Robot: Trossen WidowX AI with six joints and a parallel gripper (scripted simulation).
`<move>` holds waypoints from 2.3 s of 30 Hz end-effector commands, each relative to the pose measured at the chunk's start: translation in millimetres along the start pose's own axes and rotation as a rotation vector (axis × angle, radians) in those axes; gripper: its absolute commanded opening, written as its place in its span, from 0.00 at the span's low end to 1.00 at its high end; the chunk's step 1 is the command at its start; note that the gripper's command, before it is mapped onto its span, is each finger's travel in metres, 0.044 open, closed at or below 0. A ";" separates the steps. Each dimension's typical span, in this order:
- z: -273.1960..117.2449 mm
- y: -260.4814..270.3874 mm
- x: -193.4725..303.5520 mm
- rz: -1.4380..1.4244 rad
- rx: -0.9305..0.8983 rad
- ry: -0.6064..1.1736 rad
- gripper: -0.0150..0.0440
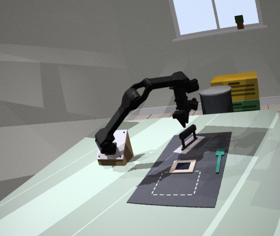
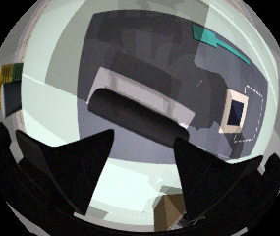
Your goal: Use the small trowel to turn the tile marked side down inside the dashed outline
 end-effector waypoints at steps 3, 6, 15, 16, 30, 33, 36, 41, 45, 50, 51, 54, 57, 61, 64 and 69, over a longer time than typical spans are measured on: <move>0.4 0.6 0.2 0.188 -0.002 0.006 0.71; 0.5 0.8 0.0 0.292 -0.002 0.006 0.71; 0.5 1.4 -0.6 0.603 -0.001 0.006 0.71; 0.5 1.5 -0.6 0.638 -0.001 0.006 0.71; 0.7 2.4 -1.4 1.122 0.000 0.007 0.71; 0.7 2.6 -1.6 1.226 0.001 0.007 0.71; 0.7 2.8 -1.8 1.330 0.001 0.007 0.71; 0.8 3.2 -2.1 1.503 0.001 0.007 0.71; 0.8 3.5 -2.3 1.641 0.002 0.007 0.71; 0.9 3.8 -2.6 1.814 0.002 0.007 0.71; 0.9 3.8 -2.7 1.848 0.003 0.007 0.71; 0.9 3.9 -2.8 1.900 0.003 0.007 0.71; 0.9 3.9 -2.8 1.900 0.003 0.007 0.71; 5.0 4.1 -3.1 1.900 0.003 0.007 0.71; 10.0 4.3 -3.4 1.900 0.003 0.007 0.71; 18.3 4.5 -3.8 1.900 0.003 0.007 0.71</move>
Point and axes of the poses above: the point midway between the two fingers, 35 mm back from their tips, its own z axis out along the fingers, its own y axis across the jaws, x = y × z, the point moved 4 cm from there along -z, back along the fingers, and after that the axes turned 6 degrees about -z, right-handed, at the moved point
